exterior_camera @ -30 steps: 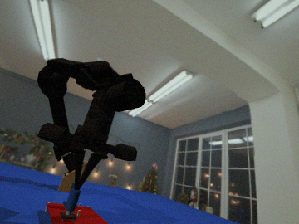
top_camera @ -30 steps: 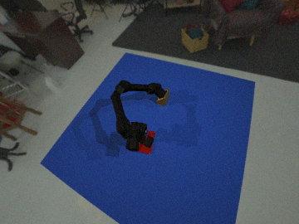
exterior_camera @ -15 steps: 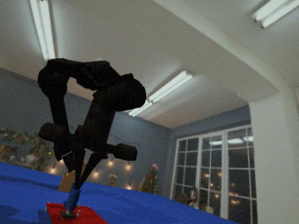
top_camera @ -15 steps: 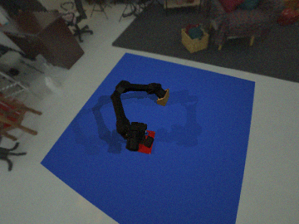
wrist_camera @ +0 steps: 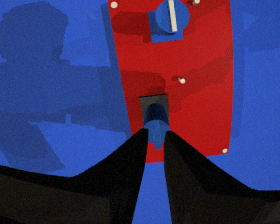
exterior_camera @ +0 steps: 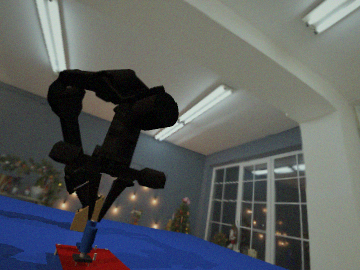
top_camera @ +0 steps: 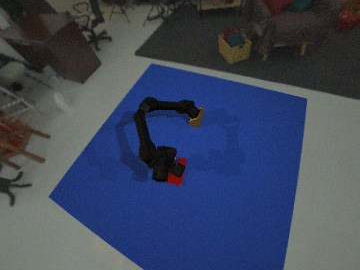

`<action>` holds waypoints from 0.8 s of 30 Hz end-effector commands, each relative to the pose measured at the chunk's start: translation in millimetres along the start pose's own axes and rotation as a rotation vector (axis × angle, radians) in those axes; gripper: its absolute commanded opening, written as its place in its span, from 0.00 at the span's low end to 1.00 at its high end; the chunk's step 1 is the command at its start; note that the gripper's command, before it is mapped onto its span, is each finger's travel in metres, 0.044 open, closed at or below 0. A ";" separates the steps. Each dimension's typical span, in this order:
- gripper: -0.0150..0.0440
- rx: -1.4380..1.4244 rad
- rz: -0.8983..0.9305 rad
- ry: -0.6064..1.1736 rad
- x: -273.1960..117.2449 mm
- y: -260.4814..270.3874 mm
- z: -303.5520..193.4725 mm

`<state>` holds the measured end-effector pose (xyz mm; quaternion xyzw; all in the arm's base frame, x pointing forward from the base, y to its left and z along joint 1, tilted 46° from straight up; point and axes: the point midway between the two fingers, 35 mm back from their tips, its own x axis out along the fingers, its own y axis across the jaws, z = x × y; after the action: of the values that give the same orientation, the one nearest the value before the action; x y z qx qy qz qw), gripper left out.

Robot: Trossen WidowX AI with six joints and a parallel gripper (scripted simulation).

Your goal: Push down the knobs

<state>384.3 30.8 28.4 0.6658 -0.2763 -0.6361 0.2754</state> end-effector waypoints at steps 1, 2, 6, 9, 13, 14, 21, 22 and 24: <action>0.48 -0.001 0.000 -0.001 0.7 0.0 0.1; 0.52 -0.001 0.000 -0.001 0.7 0.0 0.1; 0.70 -0.001 -0.003 0.000 -2.4 -2.0 7.4; 0.83 -0.002 -0.010 0.001 -13.7 -9.0 40.2; 1.00 -0.001 -0.014 0.001 -23.3 -14.1 89.7; 1.00 -0.001 -0.014 0.001 -24.4 -14.4 102.3; 1.00 0.002 -0.008 0.000 -23.6 -11.6 159.1; 1.00 0.002 -0.008 0.000 -23.6 -11.6 159.1; 1.00 0.002 -0.008 0.000 -23.6 -11.6 159.1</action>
<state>230.2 54.3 30.8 0.6658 -0.2721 -0.6368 0.2779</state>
